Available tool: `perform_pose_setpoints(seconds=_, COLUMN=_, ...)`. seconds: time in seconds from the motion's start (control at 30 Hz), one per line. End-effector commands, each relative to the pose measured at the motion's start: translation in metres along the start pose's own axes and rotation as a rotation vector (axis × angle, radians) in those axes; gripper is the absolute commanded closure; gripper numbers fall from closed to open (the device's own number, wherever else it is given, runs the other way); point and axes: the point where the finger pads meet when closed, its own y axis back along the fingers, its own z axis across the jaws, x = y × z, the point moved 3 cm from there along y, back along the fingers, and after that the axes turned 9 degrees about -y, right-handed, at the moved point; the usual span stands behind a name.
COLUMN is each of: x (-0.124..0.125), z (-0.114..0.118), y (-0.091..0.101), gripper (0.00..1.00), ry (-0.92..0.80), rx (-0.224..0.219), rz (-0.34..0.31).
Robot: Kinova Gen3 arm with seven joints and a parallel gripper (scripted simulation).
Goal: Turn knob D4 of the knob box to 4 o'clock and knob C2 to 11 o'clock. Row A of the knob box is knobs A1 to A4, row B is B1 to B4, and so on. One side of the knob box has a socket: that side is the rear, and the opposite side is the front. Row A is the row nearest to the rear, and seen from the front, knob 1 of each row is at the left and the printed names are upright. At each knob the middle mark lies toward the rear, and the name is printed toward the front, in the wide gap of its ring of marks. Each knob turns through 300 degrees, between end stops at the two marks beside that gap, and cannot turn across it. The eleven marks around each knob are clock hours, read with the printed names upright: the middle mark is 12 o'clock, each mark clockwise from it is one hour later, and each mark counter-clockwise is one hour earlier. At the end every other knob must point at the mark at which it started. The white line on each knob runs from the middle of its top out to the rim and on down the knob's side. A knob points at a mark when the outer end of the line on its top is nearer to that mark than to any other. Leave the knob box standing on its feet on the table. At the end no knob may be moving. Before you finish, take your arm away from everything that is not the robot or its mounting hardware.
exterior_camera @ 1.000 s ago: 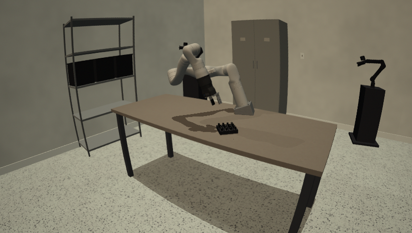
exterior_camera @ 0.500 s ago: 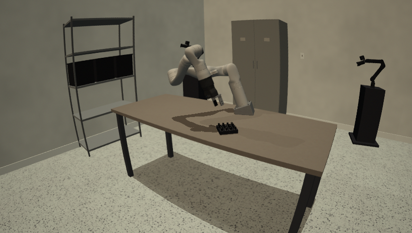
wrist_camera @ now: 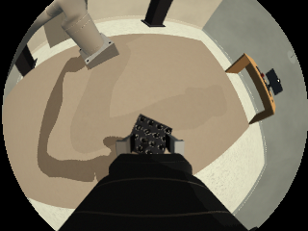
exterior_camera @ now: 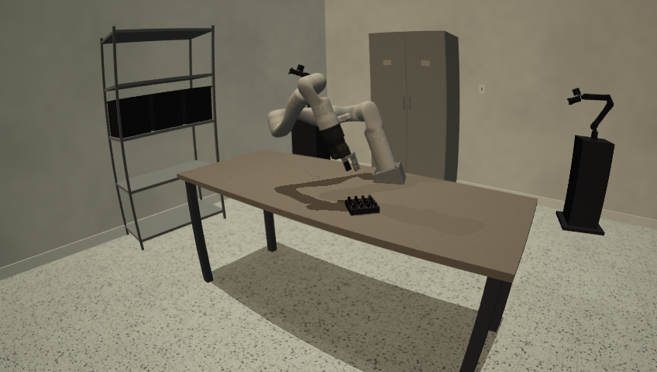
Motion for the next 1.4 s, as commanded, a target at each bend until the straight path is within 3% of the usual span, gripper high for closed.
perform_pose_setpoints(seconds=0.0, x=0.001, z=0.001, y=0.000, gripper=0.00, ry=0.002, rx=0.000, rz=-0.002)
perform_pose_setpoints(seconds=1.37, x=0.018, z=0.008, y=-0.025, gripper=0.00, ry=-0.261, rx=0.029, rz=-0.005)
